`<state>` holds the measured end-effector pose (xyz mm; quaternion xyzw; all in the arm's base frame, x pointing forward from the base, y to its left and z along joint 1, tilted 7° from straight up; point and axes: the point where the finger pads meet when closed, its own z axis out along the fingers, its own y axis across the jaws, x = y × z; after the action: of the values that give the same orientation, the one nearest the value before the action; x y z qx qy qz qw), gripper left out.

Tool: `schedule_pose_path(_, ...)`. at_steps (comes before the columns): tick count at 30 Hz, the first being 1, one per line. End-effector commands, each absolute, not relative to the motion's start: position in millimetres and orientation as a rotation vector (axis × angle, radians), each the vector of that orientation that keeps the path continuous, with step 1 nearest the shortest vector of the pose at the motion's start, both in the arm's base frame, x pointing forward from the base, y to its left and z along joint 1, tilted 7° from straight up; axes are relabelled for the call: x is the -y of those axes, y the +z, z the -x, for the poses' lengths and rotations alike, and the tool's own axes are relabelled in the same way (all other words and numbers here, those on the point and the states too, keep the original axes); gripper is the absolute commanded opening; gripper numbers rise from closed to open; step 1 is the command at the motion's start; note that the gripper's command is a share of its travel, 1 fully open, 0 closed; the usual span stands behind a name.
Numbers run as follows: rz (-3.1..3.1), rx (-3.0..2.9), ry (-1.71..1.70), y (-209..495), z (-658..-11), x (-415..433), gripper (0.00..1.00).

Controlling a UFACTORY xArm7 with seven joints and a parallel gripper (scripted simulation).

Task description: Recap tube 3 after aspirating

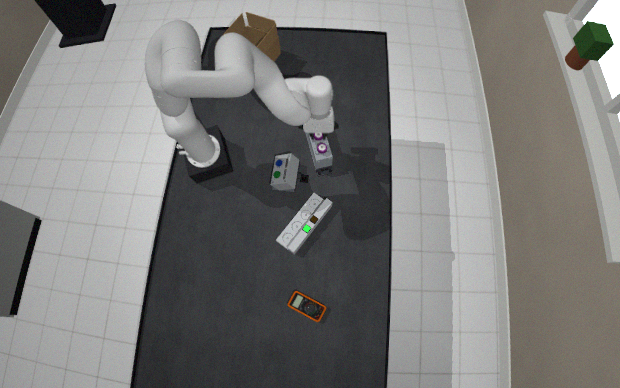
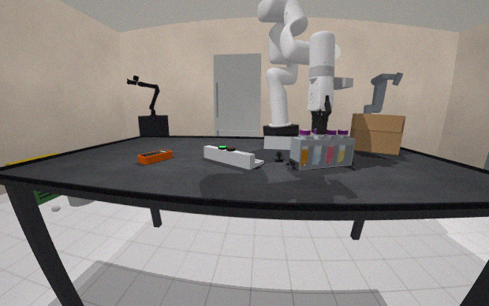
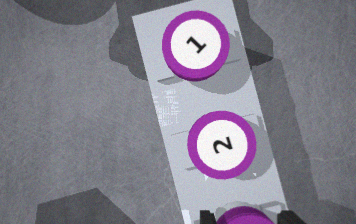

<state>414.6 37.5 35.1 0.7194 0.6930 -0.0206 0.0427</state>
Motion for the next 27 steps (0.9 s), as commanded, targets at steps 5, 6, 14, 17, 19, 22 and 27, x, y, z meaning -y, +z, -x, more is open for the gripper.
schedule_pose_path(5,-2.564,-1.601,-0.043,35.8,-415.8,-38.3,0.00)
schedule_pose_path(6,-2.564,-1.601,-0.043,35.8,-415.8,-38.3,0.00)
schedule_pose_path(14,-2.655,-1.443,-0.032,35.7,-415.8,-38.3,0.00)
schedule_pose_path(17,-2.655,-1.443,-0.032,35.7,-415.8,-38.3,0.46)
schedule_pose_path(19,-2.655,-1.443,-0.032,35.7,-415.8,-38.3,0.46)
schedule_pose_path(22,-2.655,-1.443,-0.032,35.7,-415.8,-38.3,0.46)
schedule_pose_path(27,-2.655,-1.443,-0.032,35.8,-415.8,-38.3,0.46)
